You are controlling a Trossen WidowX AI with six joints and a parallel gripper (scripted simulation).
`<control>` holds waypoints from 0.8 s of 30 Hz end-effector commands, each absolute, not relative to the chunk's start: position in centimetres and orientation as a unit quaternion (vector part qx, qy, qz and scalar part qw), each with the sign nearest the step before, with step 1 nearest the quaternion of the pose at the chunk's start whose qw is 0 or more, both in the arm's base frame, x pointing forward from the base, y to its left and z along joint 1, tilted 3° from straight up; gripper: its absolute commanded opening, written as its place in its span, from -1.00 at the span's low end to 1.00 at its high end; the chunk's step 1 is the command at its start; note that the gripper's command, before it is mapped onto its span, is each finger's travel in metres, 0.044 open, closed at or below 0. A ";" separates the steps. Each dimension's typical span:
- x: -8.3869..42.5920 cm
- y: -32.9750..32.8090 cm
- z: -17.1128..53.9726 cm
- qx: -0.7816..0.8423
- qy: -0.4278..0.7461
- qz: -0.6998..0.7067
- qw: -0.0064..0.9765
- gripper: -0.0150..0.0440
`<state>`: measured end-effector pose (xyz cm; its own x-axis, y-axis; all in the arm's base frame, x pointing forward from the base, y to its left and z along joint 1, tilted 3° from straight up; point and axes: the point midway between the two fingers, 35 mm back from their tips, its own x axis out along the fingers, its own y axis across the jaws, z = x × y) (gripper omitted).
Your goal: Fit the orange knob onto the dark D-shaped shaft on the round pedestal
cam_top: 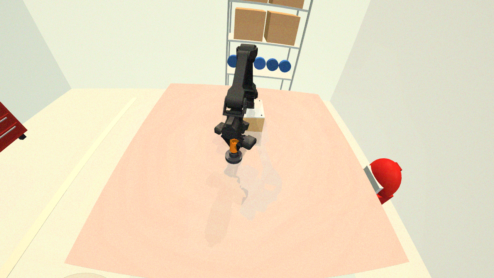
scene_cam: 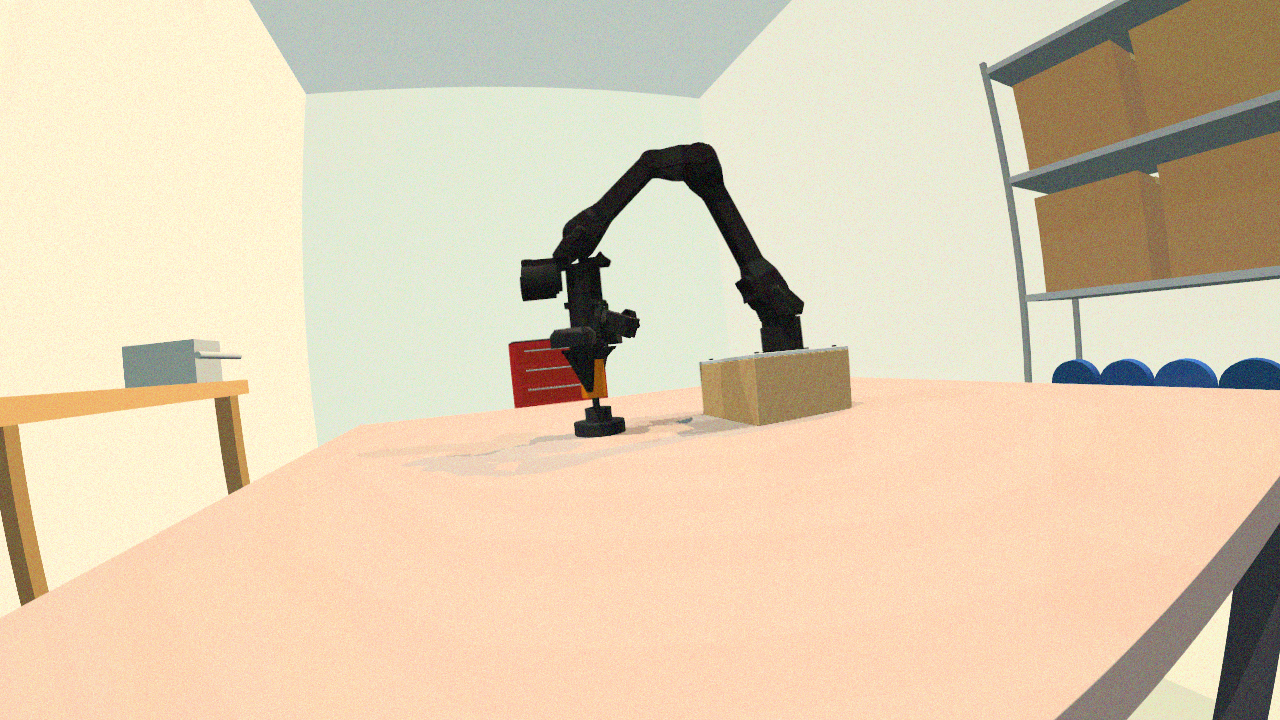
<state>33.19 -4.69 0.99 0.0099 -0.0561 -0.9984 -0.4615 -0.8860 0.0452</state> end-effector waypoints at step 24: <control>32.5 -4.7 0.9 -0.709 0.114 0.692 0.073 -0.49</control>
